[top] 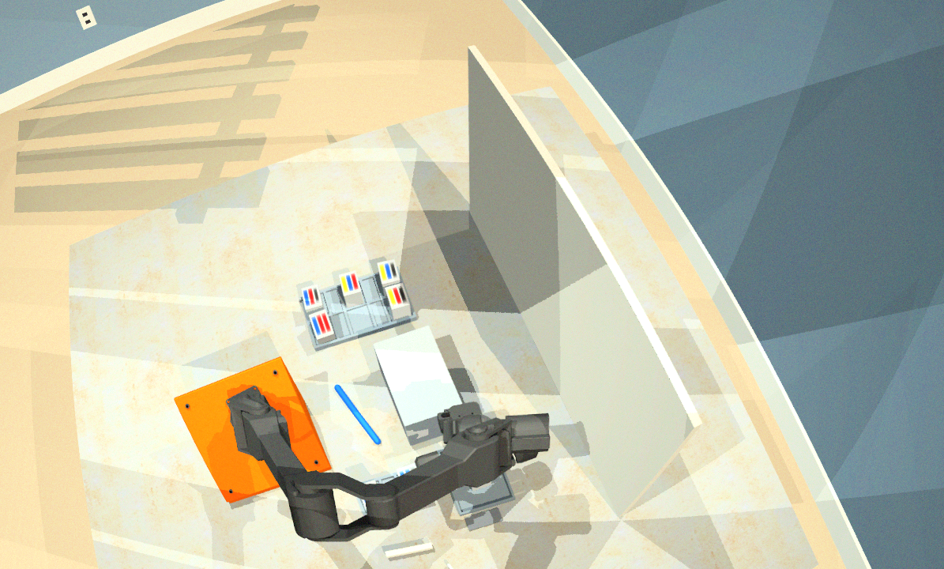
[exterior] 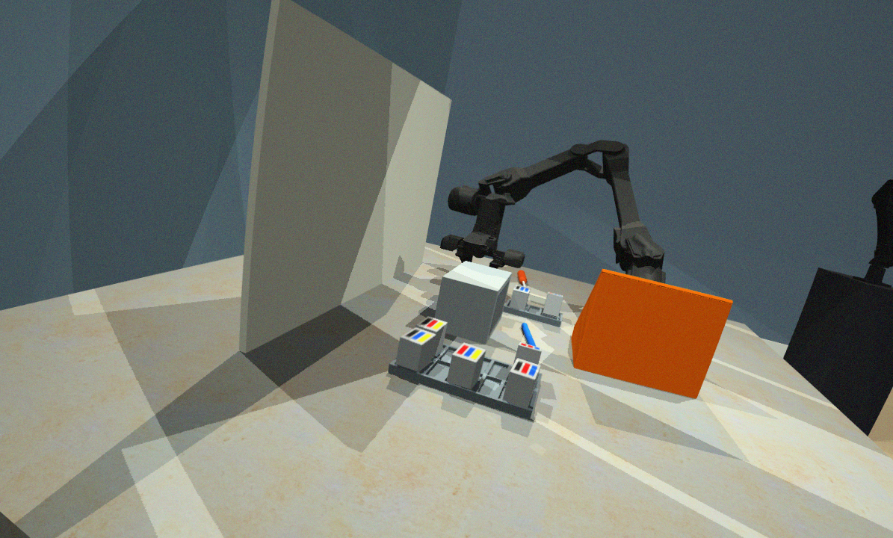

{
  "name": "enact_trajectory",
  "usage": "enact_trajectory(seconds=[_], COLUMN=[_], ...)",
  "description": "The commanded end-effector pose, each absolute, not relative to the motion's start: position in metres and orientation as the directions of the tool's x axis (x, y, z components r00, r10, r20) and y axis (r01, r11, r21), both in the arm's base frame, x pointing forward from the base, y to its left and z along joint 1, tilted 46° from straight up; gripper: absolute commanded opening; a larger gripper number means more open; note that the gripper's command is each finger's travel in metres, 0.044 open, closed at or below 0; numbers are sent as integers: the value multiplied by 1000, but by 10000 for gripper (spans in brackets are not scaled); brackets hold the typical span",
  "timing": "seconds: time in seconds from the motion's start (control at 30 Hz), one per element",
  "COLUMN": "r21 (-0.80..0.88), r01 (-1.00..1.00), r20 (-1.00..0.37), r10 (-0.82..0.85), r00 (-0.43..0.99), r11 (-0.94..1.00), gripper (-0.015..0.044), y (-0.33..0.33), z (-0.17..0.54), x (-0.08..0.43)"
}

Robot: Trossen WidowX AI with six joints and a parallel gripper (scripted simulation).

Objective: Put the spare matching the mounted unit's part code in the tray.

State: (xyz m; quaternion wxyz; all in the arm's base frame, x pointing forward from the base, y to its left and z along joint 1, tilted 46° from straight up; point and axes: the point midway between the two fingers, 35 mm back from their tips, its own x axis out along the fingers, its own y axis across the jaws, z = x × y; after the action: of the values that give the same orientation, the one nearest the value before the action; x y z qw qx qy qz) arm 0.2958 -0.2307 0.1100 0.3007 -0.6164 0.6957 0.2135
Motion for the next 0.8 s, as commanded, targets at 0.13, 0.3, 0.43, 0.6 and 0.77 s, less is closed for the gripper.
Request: enact_trajectory(seconds=[0.13, 0.3, 0.43, 0.6, 0.77], r21=[-75, -74, -69, -68, -74], r01=[-986, -986, -987, -987, -988], r20=[-682, -688, -691, -690, -694], r10=[-729, -724, -720, -722, -718], r00=[-59, -58, -60, -60, -48], r11=[149, 150, 148, 147, 137], gripper=[394, 440, 440, 440, 440], y=[-231, -211, -160, -152, -154], z=[110, 126, 173, 181, 177], x=[296, 301, 303, 302, 304])
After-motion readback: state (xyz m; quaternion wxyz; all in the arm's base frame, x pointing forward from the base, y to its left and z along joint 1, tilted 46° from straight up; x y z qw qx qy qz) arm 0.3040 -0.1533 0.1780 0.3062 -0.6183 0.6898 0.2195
